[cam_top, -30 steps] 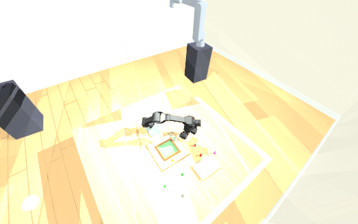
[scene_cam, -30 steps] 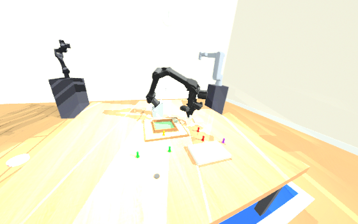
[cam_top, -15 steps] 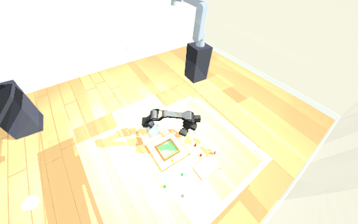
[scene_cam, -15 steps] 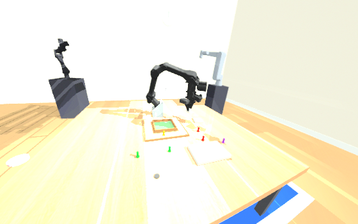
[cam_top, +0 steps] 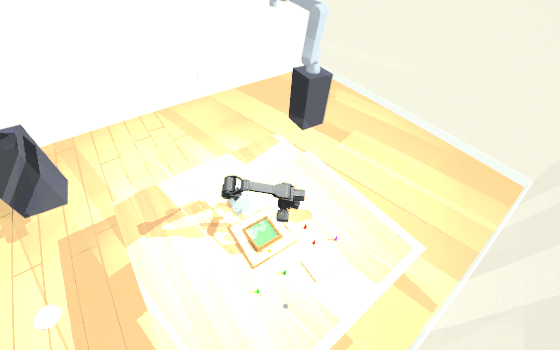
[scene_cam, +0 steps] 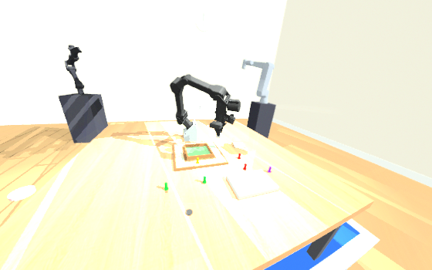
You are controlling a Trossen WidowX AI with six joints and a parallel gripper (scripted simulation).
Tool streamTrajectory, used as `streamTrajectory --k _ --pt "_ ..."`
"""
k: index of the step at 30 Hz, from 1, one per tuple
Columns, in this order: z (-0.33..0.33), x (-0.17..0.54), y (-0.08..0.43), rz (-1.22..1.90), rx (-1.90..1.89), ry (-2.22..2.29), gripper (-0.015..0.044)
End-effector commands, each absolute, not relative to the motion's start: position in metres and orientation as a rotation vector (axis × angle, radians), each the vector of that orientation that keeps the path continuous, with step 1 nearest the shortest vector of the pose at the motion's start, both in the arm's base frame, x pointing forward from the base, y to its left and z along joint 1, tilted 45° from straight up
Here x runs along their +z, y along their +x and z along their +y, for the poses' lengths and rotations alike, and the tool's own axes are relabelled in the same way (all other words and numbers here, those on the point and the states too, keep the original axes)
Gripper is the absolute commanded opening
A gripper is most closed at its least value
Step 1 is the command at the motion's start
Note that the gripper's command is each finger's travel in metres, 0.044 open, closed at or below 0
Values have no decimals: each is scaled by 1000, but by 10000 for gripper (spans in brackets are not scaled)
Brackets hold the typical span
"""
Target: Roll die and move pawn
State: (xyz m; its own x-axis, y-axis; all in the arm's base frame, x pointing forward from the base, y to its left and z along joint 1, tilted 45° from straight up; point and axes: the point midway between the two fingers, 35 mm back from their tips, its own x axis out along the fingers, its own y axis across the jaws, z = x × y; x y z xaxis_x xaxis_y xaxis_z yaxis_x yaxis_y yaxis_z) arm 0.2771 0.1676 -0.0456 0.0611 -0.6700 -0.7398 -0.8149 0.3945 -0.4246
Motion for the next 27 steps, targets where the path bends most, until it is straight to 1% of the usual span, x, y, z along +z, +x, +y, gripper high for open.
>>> streamTrajectory --k 1,23,27 --pt "147 -34 279 1672 278 -1418 0" --pt "59 11 272 1681 779 -1829 0" --pt "53 13 270 1680 814 -1856 0"
